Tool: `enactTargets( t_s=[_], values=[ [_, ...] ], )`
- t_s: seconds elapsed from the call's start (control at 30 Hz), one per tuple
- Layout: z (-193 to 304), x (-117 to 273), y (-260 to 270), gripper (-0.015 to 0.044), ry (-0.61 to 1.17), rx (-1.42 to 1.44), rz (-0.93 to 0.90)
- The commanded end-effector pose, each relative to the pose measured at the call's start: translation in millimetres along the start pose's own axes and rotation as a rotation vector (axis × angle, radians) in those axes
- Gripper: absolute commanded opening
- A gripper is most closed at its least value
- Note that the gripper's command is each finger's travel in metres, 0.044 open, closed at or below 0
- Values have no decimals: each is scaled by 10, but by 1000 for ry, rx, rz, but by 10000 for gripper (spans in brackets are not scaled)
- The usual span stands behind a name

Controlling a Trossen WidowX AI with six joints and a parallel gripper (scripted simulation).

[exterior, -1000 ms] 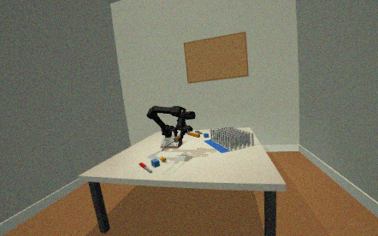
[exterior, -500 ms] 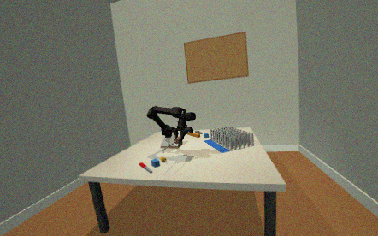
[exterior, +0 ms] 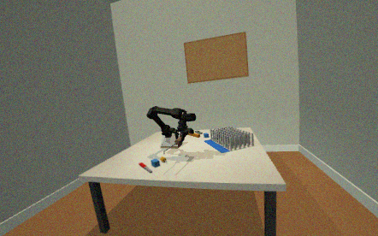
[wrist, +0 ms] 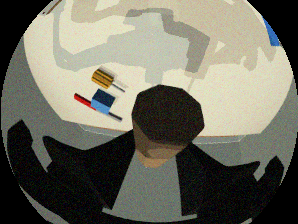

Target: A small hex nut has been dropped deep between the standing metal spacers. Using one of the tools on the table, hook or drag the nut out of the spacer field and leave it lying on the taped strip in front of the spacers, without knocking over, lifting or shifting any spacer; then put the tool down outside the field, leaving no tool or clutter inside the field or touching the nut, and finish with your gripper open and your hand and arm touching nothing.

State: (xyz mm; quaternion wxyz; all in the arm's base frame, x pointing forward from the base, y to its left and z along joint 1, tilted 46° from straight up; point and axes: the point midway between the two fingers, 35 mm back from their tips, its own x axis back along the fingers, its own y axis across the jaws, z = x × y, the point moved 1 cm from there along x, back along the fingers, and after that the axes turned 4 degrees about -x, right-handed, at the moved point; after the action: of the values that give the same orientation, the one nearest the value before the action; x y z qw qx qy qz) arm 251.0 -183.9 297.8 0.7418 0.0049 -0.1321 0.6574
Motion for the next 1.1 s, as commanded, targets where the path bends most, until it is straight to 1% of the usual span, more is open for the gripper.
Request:
enactTargets(
  t_s=[0.0,1.07],
  values=[
    [-31,-22,-1,0,-3,7,-2],
    [-161,-160,-34,0,-19,4,-11]
  ],
)
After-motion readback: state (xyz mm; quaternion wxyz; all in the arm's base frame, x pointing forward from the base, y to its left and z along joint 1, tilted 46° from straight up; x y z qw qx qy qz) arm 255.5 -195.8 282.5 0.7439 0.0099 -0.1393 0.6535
